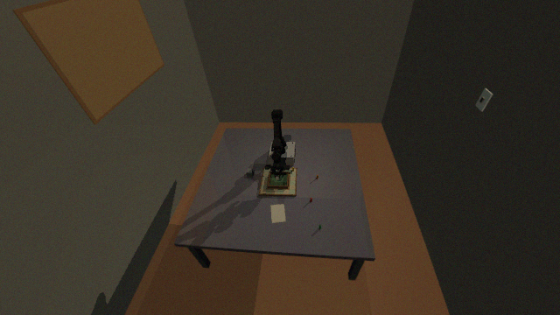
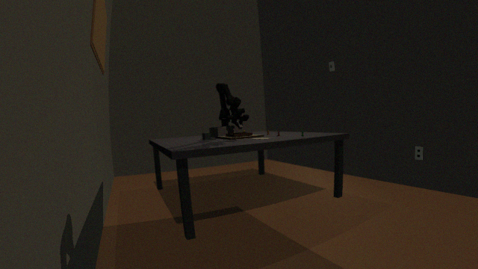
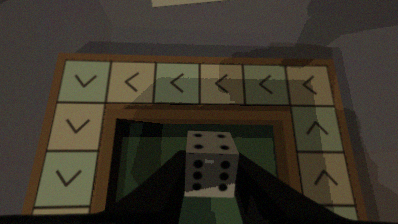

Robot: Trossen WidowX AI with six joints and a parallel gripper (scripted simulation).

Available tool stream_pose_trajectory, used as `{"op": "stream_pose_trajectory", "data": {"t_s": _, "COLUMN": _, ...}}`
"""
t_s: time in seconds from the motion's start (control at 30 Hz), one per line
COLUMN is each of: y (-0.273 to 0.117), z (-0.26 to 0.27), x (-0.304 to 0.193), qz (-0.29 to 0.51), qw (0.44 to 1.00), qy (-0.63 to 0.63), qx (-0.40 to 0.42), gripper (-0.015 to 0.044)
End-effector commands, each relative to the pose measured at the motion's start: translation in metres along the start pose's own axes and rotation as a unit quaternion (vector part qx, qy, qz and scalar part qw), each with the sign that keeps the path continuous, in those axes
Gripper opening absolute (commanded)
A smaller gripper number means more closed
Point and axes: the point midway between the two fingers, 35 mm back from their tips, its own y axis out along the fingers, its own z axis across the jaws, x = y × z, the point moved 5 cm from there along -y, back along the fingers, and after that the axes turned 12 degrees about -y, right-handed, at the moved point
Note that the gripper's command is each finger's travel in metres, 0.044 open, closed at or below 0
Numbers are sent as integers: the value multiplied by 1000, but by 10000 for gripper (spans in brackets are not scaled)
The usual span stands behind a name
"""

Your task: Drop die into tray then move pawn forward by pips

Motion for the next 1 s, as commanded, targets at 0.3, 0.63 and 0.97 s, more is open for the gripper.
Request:
{"op": "stream_pose_trajectory", "data": {"t_s": 0.3, "y": -3, "z": 3, "x": -14, "qz": -126, "qw": 992, "qy": -2, "qx": -28, "gripper": 0}}
{"op": "stream_pose_trajectory", "data": {"t_s": 0.63, "y": -55, "z": 6, "x": -20, "qz": -125, "qw": 992, "qy": -2, "qx": -27, "gripper": 0}}
{"op": "stream_pose_trajectory", "data": {"t_s": 0.97, "y": -56, "z": 6, "x": -20, "qz": -125, "qw": 992, "qy": -4, "qx": -26, "gripper": 0}}
